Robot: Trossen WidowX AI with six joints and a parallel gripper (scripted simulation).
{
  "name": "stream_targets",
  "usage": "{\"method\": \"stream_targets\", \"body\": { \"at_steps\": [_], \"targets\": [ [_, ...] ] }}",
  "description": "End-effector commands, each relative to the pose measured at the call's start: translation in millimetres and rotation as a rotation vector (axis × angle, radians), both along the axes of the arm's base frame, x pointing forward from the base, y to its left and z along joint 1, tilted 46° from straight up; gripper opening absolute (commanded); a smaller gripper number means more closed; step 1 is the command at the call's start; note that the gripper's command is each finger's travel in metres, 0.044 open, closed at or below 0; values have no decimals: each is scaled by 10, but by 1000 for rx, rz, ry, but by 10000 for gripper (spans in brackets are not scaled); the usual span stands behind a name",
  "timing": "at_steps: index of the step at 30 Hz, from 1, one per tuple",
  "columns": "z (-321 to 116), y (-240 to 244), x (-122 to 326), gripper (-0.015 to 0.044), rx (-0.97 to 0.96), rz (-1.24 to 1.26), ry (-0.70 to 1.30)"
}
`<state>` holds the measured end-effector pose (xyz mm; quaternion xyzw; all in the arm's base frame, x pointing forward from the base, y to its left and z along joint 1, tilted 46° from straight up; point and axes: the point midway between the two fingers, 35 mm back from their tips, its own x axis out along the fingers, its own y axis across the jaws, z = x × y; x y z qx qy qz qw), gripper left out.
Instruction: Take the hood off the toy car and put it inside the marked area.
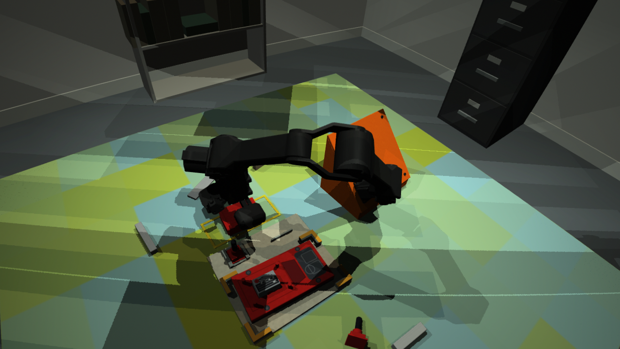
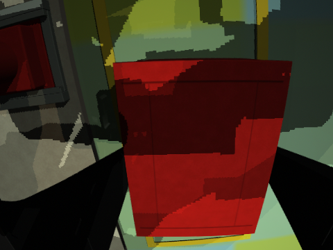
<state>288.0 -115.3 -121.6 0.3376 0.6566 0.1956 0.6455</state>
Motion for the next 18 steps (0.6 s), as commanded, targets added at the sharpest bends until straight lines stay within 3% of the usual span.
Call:
{"method": "stream_targets", "body": {
  "at_steps": [1,16,18],
  "targets": [
    [0,0,0,26,0,0,0],
    [0,0,0,420,0,0,0],
    [19,-22,1,440,0,0,0]
  ]
}}
